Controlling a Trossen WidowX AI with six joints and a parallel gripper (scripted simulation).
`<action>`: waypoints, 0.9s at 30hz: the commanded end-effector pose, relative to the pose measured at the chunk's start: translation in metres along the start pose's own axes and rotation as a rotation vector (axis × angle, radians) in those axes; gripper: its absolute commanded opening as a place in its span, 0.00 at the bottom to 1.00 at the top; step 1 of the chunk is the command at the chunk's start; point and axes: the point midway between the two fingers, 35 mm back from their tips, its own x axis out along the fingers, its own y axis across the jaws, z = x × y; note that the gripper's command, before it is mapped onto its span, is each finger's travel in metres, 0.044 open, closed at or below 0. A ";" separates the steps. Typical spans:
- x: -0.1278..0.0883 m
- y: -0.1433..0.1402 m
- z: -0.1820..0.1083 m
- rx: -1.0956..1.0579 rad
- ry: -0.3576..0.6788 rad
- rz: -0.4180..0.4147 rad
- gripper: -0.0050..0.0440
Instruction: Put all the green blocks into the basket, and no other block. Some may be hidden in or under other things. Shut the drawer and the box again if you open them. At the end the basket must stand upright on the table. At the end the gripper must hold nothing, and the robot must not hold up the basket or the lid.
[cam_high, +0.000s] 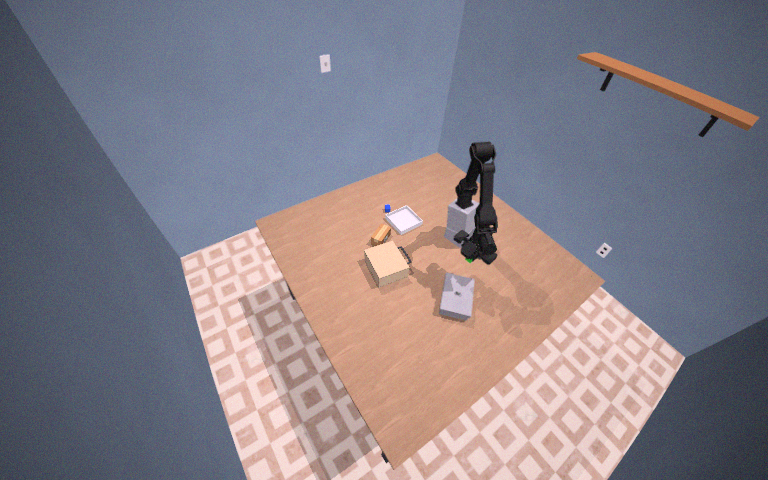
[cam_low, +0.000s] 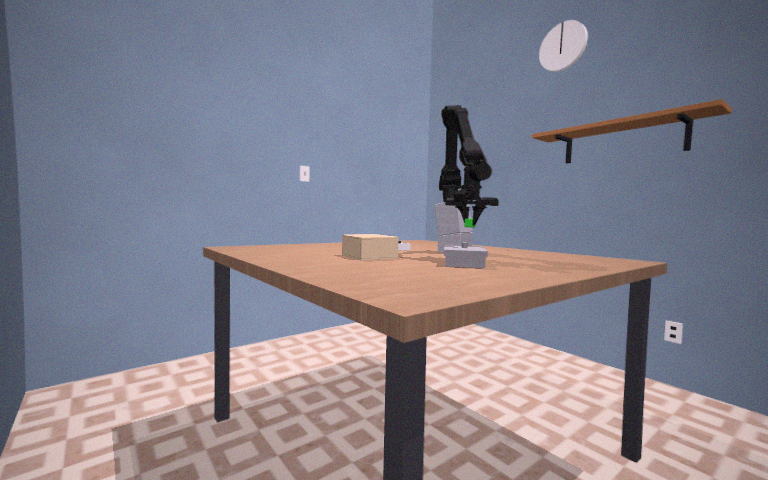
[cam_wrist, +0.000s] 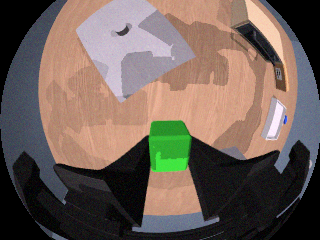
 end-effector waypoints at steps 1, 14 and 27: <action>-0.012 0.002 0.001 0.003 -0.001 0.008 0.10; -0.012 -0.058 0.049 0.271 0.000 0.008 0.10; -0.011 -0.160 0.090 0.406 0.000 0.008 0.10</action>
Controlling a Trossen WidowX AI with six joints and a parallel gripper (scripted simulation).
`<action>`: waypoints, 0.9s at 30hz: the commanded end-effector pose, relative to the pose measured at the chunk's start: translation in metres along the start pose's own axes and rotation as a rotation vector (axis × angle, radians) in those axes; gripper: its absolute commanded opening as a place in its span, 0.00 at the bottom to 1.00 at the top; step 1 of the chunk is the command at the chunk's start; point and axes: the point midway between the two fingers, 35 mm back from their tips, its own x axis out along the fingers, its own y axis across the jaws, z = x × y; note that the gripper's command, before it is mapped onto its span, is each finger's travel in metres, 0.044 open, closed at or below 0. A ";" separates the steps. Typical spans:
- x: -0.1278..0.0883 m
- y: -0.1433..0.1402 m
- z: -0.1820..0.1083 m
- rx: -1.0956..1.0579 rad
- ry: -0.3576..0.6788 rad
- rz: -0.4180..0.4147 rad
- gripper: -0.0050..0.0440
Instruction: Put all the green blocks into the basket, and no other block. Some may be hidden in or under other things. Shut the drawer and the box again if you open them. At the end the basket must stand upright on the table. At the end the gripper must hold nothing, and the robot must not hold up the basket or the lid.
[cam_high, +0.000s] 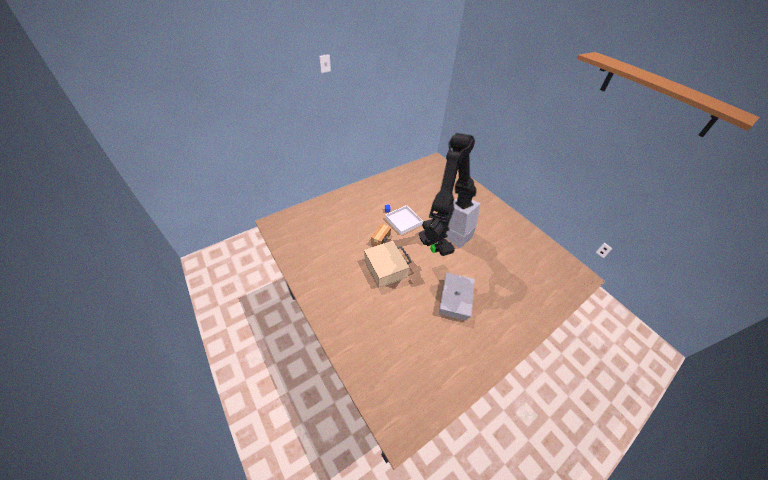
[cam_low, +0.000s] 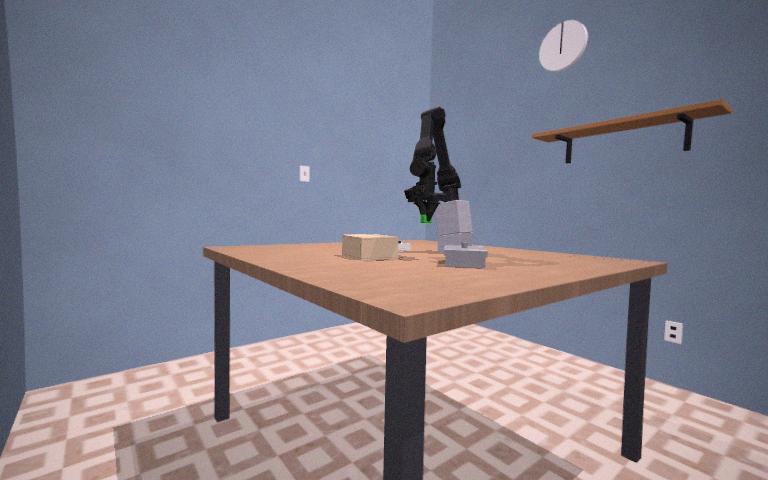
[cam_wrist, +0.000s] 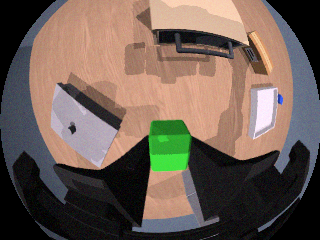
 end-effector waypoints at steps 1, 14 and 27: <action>0.000 -0.021 0.013 0.021 0.000 -0.006 0.10; -0.001 -0.136 0.048 0.290 -0.001 -0.006 0.10; -0.002 -0.229 0.040 0.491 -0.002 -0.006 0.10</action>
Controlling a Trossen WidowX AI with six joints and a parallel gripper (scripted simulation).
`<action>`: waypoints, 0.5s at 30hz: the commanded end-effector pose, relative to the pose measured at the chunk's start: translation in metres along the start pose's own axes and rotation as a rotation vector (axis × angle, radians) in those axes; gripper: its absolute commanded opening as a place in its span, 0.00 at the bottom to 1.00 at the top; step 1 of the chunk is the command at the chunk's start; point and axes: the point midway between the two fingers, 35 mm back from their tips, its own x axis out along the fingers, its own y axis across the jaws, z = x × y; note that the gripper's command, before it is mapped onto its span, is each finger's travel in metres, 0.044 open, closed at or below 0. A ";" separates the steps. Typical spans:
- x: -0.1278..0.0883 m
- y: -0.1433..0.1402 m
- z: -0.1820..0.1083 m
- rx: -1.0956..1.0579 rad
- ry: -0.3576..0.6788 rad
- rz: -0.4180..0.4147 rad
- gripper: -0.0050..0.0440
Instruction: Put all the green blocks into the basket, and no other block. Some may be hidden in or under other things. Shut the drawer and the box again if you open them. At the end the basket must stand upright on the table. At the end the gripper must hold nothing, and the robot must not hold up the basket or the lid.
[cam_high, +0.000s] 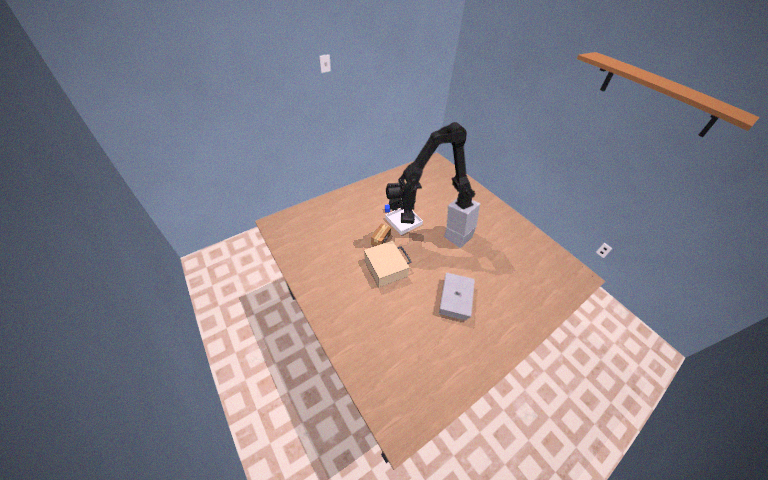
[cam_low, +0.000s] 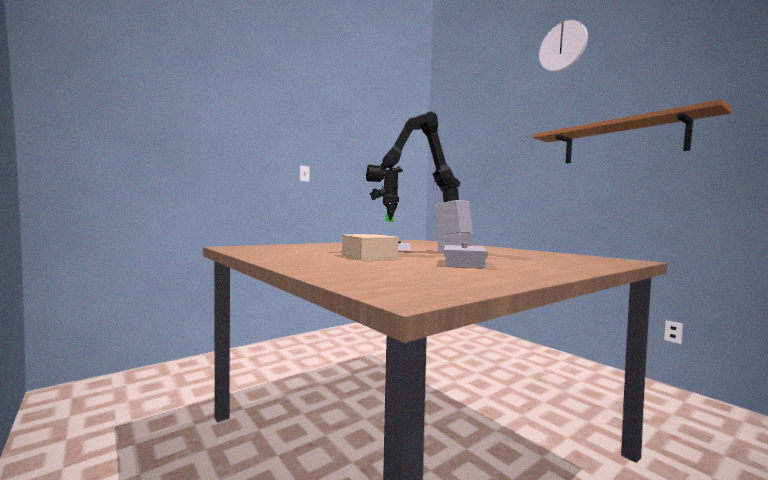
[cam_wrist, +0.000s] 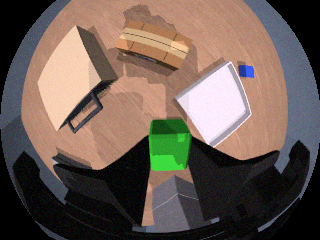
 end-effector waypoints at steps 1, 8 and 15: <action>0.000 -0.033 0.003 0.132 0.004 0.003 0.10; 0.000 -0.081 0.006 0.133 0.004 0.003 0.10; 0.027 -0.081 0.006 0.133 0.004 0.003 0.10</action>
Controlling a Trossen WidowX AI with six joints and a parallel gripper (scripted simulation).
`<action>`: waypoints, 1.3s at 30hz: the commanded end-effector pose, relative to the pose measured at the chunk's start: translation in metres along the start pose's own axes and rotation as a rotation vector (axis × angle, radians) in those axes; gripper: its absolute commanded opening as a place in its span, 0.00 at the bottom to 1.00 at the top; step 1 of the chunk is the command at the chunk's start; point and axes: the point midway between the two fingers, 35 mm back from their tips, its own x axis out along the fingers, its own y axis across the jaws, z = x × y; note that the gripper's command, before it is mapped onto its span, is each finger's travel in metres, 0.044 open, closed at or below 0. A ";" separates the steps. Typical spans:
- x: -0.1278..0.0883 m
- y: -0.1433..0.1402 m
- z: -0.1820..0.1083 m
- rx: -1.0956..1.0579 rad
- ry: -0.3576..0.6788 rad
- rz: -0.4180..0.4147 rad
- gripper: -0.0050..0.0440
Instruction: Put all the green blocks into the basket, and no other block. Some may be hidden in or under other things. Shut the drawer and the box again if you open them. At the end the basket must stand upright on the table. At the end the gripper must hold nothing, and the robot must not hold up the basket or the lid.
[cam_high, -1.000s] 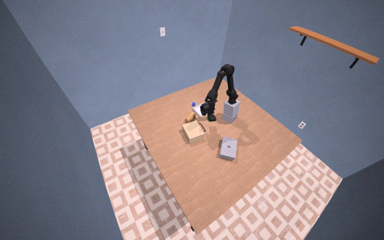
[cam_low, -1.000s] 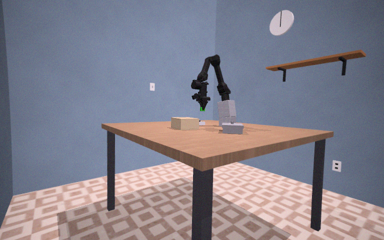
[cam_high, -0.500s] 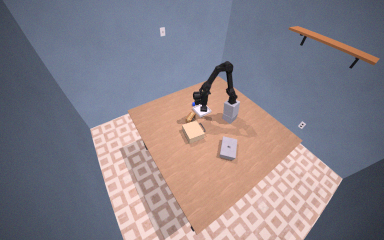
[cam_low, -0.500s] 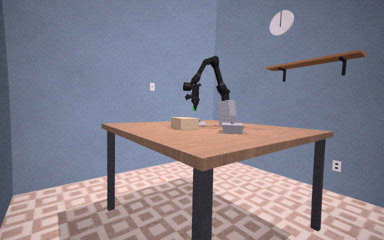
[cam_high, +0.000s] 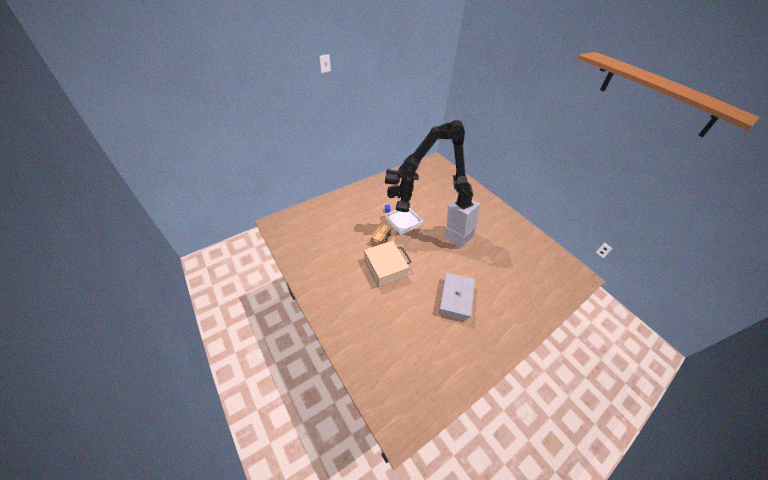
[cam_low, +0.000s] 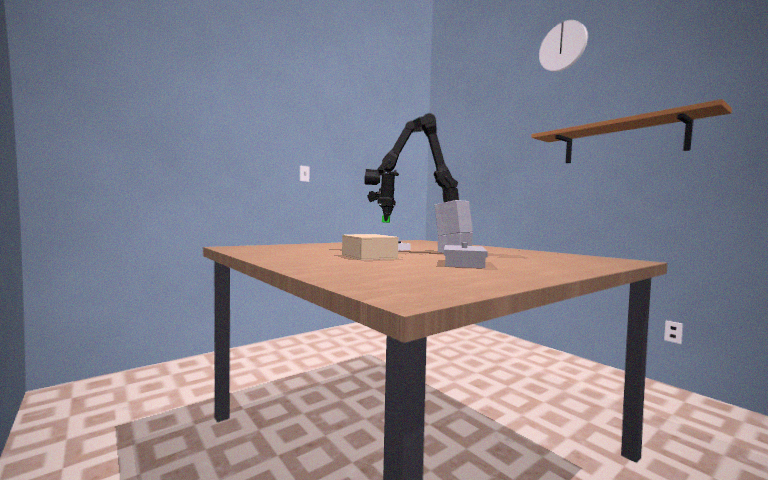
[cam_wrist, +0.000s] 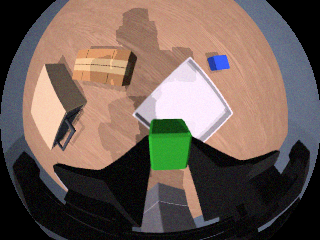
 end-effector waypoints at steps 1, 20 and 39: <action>0.027 -0.002 -0.007 -0.002 0.024 0.002 0.10; 0.074 -0.002 -0.008 -0.002 0.024 0.002 0.10; 0.101 -0.002 -0.009 -0.002 0.024 0.002 0.10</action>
